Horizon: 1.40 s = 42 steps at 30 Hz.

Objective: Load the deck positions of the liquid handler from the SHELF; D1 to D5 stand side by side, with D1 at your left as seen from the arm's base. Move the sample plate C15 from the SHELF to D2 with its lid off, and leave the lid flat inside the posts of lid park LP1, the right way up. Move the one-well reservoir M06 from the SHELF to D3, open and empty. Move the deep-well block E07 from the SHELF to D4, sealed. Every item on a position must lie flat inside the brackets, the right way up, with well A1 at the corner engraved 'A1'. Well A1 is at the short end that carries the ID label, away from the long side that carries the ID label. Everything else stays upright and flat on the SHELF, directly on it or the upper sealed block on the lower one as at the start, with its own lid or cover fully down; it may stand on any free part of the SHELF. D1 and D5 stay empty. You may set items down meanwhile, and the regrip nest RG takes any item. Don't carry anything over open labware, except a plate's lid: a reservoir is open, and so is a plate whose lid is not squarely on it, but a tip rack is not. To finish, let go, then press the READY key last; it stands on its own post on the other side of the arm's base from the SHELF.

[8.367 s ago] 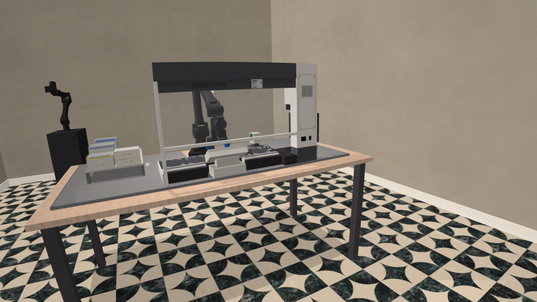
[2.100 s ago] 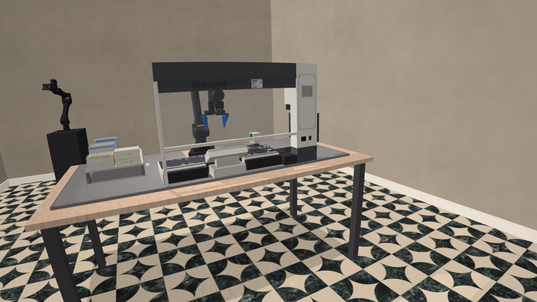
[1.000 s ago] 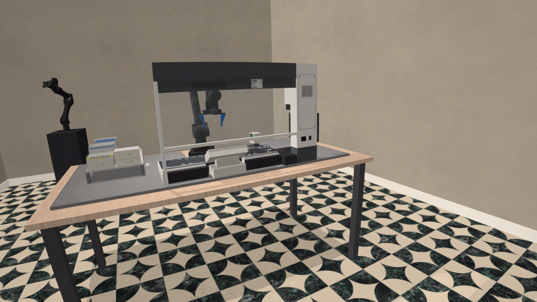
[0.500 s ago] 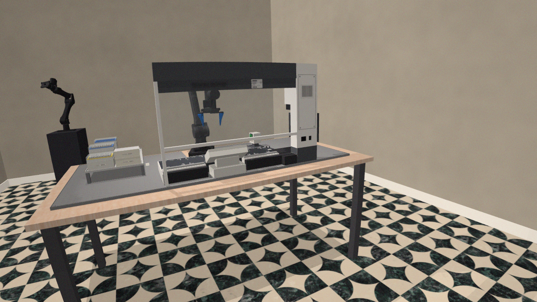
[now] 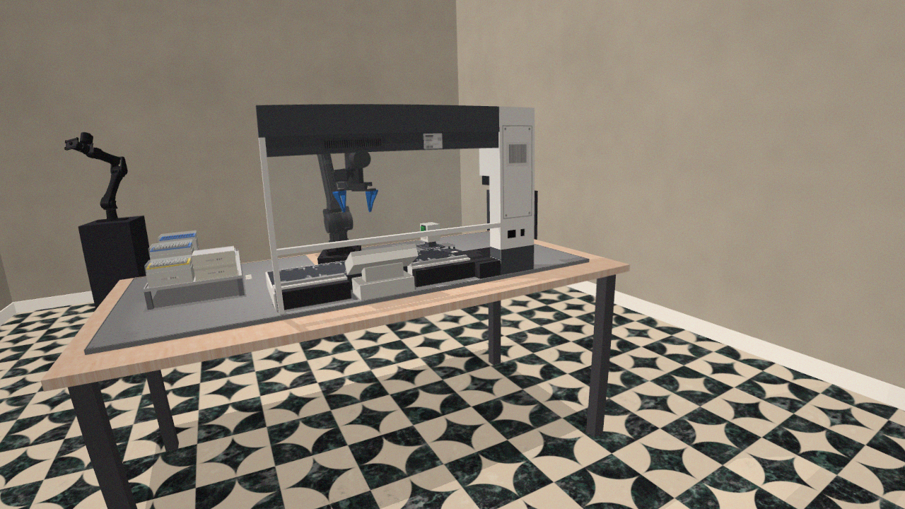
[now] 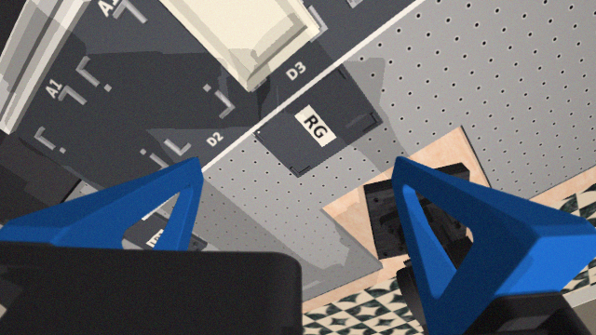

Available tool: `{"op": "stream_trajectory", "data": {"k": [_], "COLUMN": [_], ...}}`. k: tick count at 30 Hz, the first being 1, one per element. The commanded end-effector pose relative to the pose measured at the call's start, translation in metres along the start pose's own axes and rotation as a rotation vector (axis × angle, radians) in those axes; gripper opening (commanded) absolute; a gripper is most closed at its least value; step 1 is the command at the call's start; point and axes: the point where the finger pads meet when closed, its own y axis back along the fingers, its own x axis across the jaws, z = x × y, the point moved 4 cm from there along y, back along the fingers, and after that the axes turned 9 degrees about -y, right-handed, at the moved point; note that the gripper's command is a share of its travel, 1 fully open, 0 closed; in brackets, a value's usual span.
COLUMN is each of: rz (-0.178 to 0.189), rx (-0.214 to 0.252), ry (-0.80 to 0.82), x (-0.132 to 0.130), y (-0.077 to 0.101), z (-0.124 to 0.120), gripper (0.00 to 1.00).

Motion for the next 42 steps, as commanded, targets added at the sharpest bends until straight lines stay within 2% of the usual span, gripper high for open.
{"op": "stream_trajectory", "data": {"k": [1,4,5,9,23,26,27,28,30,31,34,42], "rz": [0.024,0.024,0.012,0.011,0.008,0.008,0.062,0.063,0.012,0.005,0.02,0.022], "rx": [-0.021,-0.02,-0.012,-0.011,-0.008,-0.008,-0.032,-0.032,-0.009,-0.006,-0.012,-0.011], "ry": [-0.095,-0.103,-0.123,-0.163,-0.443,-0.463,-0.485,-0.505,-0.543,-0.563,-0.623,-0.763], "x": [0.01,0.01,-0.004,-0.011,-0.063,-0.063,-0.047,-0.047,-0.056,-0.057,-0.056,-0.056], "y": [0.012,0.012,0.008,0.009,0.01,0.01,0.029,0.029,0.01,0.008,0.013,0.013], "z": [0.003,0.003,-0.008,-0.015,-0.058,-0.058,-0.045,-0.045,-0.052,-0.053,-0.053,-0.053], "gripper": [1.0,1.0,1.0,1.0,1.0,1.0,1.0,1.0,1.0,1.0,1.0,1.0]}}
